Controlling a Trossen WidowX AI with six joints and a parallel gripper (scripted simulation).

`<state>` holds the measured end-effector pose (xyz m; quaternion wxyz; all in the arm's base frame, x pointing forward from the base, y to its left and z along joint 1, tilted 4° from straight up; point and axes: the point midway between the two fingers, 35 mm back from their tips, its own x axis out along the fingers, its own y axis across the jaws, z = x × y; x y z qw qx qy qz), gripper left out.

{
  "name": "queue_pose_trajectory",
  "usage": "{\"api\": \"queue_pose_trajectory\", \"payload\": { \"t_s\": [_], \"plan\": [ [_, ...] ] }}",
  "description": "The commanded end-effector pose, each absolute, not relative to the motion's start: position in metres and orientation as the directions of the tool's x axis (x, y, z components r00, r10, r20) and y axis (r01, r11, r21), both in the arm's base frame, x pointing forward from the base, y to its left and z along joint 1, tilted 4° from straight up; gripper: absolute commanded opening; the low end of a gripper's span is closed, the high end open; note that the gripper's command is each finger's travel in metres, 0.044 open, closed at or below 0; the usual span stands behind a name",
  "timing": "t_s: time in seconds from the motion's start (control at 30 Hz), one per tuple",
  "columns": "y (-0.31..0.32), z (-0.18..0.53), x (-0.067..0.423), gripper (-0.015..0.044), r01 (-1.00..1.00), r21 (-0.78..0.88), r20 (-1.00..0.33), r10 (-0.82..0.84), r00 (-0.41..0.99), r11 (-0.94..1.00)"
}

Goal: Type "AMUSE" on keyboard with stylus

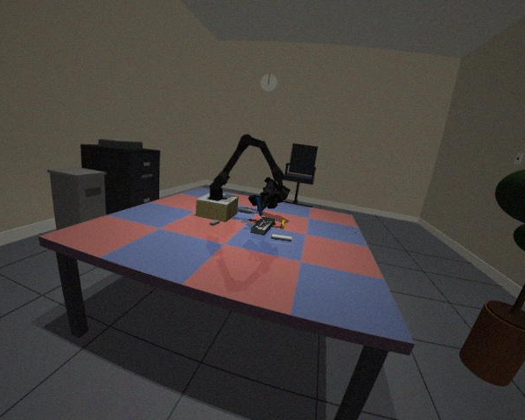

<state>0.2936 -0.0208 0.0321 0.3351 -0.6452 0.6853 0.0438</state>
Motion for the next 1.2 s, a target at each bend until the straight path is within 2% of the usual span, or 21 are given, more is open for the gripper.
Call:
{"api": "queue_pose_trajectory", "payload": {
  "t_s": [0.0, 0.33, 1.17],
  "plan": [
    [-0.024, 0.037, 0.299, 0.0, -0.955, -0.284, -0.493, -0.867, 0.069, 0.085],
    [-0.031, 0.044, 0.307, 0.0, -0.996, -0.024, -0.445, -0.891, 0.088, -0.086],
    [-0.034, 0.01, 0.305, 0.0, -0.996, -0.019, -0.444, -0.892, 0.088, -0.088]
  ]
}}
